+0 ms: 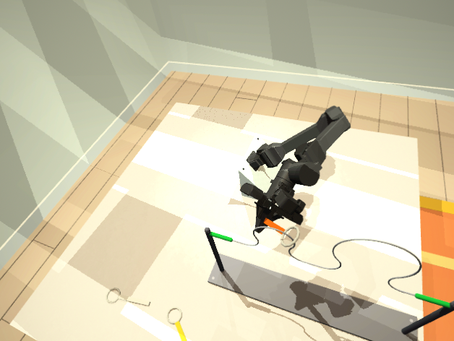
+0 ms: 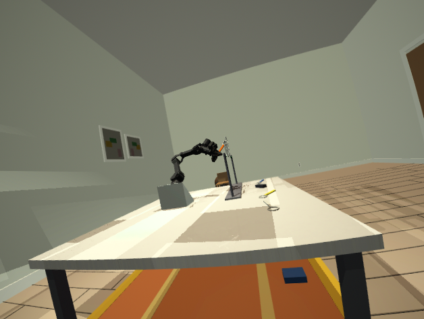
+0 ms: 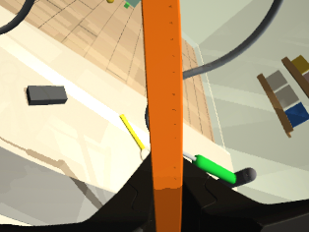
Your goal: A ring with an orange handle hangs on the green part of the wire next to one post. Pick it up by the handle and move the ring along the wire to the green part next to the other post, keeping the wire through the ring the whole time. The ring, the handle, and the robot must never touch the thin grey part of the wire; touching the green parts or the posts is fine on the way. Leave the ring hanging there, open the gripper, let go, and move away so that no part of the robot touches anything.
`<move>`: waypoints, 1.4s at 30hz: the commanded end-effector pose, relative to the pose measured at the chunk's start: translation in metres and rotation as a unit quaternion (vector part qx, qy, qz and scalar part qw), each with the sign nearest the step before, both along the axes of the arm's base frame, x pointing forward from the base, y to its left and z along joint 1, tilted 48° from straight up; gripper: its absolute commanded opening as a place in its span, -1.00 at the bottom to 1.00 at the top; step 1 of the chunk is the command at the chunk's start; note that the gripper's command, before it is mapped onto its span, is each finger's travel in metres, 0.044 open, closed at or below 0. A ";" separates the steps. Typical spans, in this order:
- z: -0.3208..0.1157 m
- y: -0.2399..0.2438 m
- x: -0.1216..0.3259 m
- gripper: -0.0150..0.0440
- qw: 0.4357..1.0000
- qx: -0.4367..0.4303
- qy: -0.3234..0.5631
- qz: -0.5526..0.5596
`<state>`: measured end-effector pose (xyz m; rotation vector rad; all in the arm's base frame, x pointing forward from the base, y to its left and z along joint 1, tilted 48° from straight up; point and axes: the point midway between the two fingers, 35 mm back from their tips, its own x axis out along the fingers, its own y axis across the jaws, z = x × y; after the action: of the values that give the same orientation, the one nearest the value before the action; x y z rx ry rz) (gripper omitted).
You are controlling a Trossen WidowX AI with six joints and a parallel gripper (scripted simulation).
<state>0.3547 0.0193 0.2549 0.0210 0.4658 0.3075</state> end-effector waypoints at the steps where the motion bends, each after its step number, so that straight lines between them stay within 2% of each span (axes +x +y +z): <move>1: -0.001 0.006 -0.001 -1.00 0.999 0.047 0.010 0.002; 21: 0.006 0.029 -0.005 -1.00 0.971 0.236 0.043 0.009; 42: 0.024 0.049 -0.010 -1.00 0.899 0.431 0.078 0.016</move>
<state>0.3470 0.0647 0.2757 0.8393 0.4606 0.5094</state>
